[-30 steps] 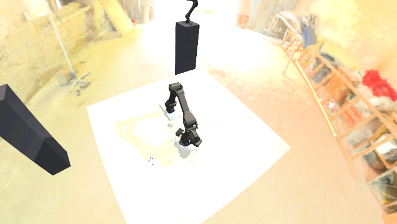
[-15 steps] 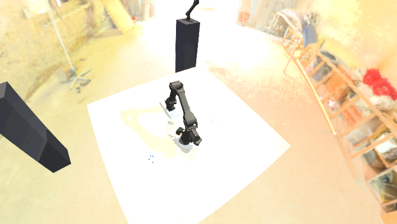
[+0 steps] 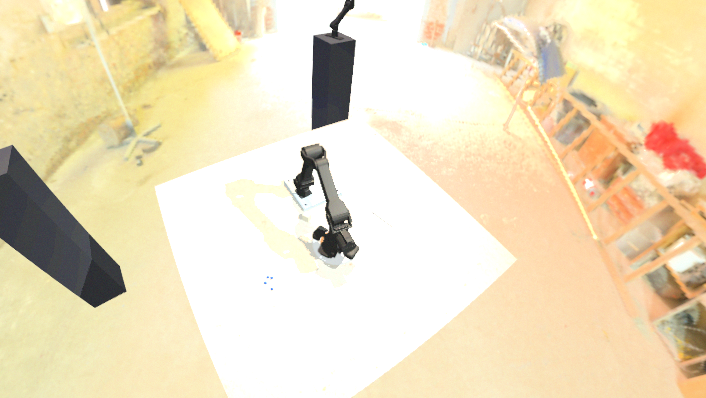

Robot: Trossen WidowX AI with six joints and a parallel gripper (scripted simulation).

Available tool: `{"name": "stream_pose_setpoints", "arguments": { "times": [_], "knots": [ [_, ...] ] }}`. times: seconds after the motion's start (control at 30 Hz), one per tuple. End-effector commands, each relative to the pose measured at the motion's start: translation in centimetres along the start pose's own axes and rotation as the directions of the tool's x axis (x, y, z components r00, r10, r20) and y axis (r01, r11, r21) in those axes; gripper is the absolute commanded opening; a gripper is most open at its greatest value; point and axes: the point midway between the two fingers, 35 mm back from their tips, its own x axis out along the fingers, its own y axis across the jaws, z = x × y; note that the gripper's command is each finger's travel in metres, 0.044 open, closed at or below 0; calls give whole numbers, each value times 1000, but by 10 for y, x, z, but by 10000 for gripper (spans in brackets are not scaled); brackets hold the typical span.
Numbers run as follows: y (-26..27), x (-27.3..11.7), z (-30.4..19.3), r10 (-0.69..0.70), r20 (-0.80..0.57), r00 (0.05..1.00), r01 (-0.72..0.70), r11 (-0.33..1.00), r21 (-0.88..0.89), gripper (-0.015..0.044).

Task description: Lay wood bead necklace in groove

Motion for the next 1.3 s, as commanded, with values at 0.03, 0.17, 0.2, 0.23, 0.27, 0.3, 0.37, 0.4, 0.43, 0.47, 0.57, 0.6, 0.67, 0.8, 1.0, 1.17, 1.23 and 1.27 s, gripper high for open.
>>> {"name": "stream_pose_setpoints", "arguments": {
  "times": [0.03,0.17,0.2,0.23,0.27,0.3,0.37,0.4,0.43,0.47,0.57,0.6,0.67,0.8,1.0,1.17,1.23,1.27],
  "knots": [
    [0,0,0,0,0,1000,0,1000,0,0],
    [0,0,0,0,0,1000,0,1000,0,0],
    [0,0,0,0,0,1000,0,1000,0,0],
    [0,0,0,0,0,1000,0,1000,0,0],
    [0,0,0,0,0,1000,0,1000,0,0],
    [0,0,0,0,0,1000,0,1000,0,0],
    [0,0,0,0,0,1000,0,1000,0,0],
    [0,0,0,0,0,1000,0,1000,0,0],
    [0,0,0,0,0,1000,0,1000,0,0],
    [0,0,0,0,0,1000,0,1000,0,0],
    [0,0,0,0,0,1000,0,1000,0,0],
    [0,0,0,0,0,1000,0,1000,0,0],
    [0,0,0,0,0,1000,0,1000,0,0],
    [0,0,0,0,0,1000,0,1000,0,0],
    [0,-2,0,0,-1,1000,0,1000,-2,0],
    [-1,-6,-1,-2,-2,1000,2,1000,-6,0],
    [-1,-6,-1,-2,-2,1000,2,1000,-6,0],
    [0,-6,0,-2,-2,1000,2,1000,-6,0]
  ]
}}
